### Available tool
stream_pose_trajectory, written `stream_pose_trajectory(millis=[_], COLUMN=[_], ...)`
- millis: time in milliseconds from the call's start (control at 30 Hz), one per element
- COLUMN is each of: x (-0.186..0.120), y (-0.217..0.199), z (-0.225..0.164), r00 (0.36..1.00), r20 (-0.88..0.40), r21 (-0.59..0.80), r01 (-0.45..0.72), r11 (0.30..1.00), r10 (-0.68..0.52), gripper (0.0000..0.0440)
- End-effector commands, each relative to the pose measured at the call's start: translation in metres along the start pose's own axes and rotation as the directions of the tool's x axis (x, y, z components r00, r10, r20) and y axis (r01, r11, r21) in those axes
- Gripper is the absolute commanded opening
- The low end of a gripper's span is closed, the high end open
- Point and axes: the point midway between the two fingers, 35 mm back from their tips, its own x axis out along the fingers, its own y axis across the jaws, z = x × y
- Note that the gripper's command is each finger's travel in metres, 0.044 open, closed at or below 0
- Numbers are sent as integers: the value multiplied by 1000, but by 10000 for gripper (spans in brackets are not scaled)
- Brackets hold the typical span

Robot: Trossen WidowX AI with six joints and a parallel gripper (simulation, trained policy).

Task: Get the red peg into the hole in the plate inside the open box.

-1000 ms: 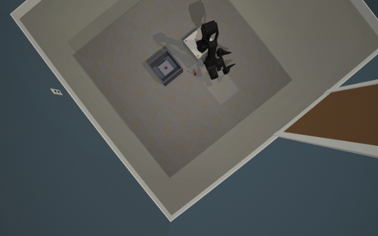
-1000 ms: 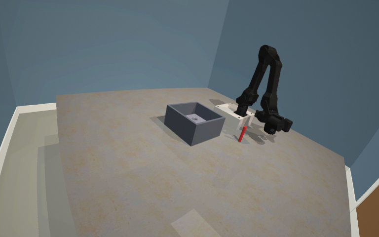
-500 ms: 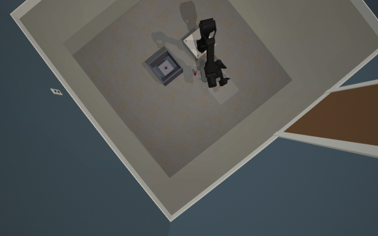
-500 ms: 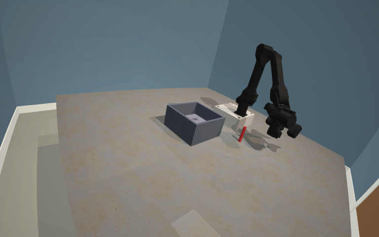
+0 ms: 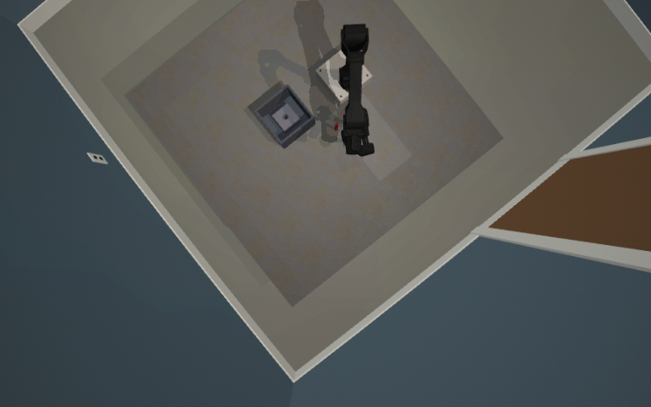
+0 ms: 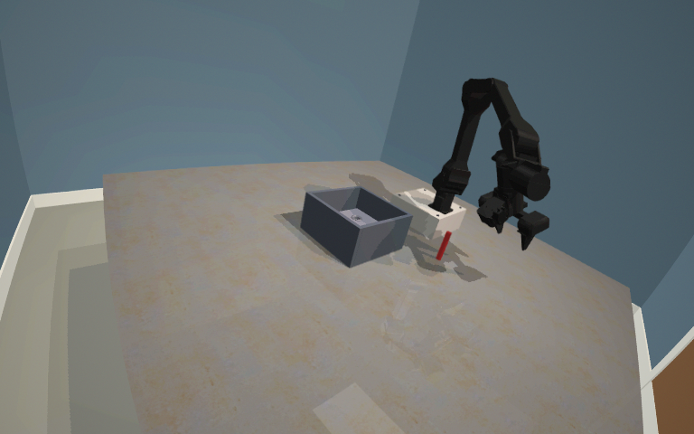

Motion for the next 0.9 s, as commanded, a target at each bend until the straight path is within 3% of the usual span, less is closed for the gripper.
stream_pose_trajectory(millis=[0,400,867], x=[-21,-77,-65], y=[-2,-33,-69], z=[13,43,75], r00=[996,953,908], r20=[87,281,316], r21=[30,173,279], r01=[8,63,187], r11=[1000,983,942], r10=[-11,-111,-274], gripper=[440,440,440])
